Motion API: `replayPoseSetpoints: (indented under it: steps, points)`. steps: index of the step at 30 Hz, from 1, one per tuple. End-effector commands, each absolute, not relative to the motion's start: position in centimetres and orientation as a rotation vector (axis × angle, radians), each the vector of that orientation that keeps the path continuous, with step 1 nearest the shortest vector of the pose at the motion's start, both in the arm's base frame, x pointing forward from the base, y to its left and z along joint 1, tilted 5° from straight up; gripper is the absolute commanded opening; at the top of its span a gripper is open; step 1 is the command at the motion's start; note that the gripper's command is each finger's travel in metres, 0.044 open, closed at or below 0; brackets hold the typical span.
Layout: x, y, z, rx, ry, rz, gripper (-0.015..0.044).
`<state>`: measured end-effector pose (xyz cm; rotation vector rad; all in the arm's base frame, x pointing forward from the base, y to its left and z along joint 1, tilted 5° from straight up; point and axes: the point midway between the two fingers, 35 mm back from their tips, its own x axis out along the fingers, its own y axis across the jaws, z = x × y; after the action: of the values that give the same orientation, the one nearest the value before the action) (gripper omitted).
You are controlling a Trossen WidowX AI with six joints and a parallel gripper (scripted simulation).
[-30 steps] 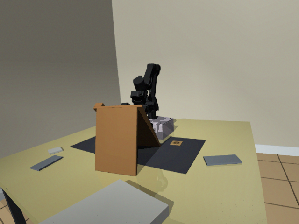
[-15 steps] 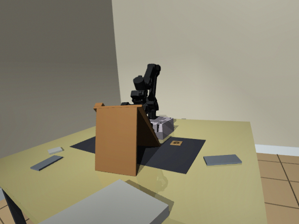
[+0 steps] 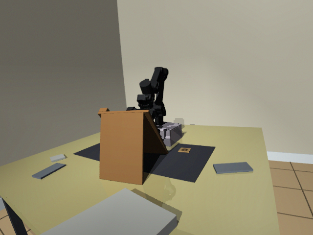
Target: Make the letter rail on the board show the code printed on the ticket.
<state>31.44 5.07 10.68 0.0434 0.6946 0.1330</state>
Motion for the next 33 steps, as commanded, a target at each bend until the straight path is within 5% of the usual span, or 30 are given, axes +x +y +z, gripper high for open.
replayPoseSetpoints:
  steps: [1,33]
  points:
    - [31.4,5.1,11.02,0.042,0.686,0.138,0.0295]
    - [31.2,5.09,11.62,0.042,0.686,0.138,0.0295]
